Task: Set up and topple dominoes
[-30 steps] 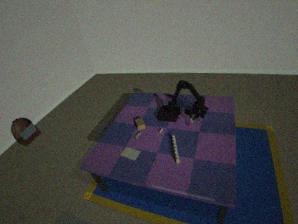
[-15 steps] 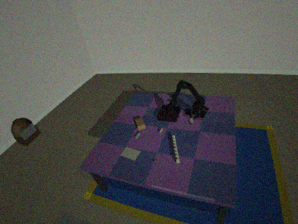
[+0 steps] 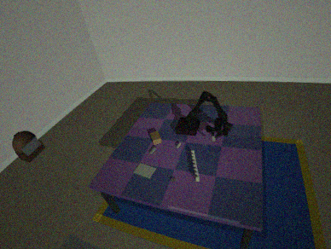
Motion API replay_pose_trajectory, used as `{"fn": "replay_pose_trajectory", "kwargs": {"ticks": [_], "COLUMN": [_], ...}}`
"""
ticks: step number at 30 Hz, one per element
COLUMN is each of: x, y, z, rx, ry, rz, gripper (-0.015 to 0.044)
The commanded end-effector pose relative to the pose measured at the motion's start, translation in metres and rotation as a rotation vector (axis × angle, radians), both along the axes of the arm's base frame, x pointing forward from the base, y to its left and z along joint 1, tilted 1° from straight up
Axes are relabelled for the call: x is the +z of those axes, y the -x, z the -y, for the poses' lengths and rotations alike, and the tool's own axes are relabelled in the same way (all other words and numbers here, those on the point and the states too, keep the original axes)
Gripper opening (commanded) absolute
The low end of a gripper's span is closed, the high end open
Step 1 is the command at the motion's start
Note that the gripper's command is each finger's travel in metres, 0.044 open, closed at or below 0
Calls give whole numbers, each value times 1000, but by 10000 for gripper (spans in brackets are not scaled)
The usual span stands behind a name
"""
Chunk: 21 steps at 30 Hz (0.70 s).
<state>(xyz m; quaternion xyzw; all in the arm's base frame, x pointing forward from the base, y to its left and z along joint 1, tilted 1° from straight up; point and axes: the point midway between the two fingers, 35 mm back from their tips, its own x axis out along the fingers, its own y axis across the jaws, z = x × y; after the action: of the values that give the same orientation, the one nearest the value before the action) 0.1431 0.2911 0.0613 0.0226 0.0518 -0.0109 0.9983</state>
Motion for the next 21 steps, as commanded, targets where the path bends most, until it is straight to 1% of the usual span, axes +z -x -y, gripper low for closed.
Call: {"fn": "replay_pose_trajectory", "kwargs": {"ticks": [1,10,21], "x": [-18,-60,-61], "y": [-2,-5,-5], "z": [1,3,4], "rx": [2,1,1], "ry": [13,16,16], "rz": [5,3,3], "gripper": [107,107,107]}}
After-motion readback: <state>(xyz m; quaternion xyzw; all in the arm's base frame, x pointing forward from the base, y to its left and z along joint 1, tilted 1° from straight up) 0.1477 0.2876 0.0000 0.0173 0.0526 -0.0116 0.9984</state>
